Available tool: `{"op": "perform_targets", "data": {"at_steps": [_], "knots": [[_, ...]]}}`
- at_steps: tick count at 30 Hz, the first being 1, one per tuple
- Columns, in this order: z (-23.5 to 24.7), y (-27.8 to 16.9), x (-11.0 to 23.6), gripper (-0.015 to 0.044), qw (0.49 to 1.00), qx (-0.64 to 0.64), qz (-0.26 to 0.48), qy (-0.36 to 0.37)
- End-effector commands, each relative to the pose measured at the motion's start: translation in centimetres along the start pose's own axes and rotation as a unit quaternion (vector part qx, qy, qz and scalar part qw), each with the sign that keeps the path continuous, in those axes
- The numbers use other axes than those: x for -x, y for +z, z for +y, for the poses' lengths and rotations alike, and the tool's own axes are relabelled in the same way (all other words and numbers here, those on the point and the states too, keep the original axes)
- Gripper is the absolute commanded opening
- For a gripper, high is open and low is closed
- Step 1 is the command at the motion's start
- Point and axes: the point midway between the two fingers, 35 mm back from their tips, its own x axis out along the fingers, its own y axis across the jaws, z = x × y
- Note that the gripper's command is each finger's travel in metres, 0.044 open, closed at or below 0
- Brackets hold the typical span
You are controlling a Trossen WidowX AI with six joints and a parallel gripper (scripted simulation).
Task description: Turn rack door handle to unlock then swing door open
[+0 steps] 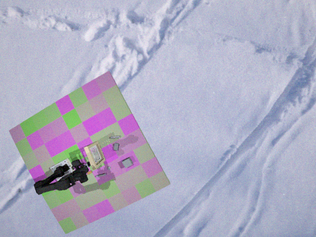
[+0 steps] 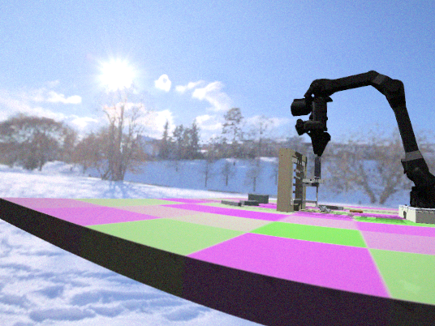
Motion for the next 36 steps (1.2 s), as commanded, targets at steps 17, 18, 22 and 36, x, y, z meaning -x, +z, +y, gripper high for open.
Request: {"op": "perform_targets", "data": {"at_steps": [17, 18, 22, 36], "knots": [[-0.1, -0.1, -3.4, 0.0292, 1.0, -0.005, 0.008, -0.008], [-0.1, -0.1, -3.6, 0.0292, 1.0, -0.005, 0.008, -0.008], [-0.1, -0.2, -4.2, 0.0292, 1.0, -0.006, 0.009, -0.01], [-0.1, -0.3, -5.5, 0.0161, 1.0, -0.008, 0.01, -0.012]]}}
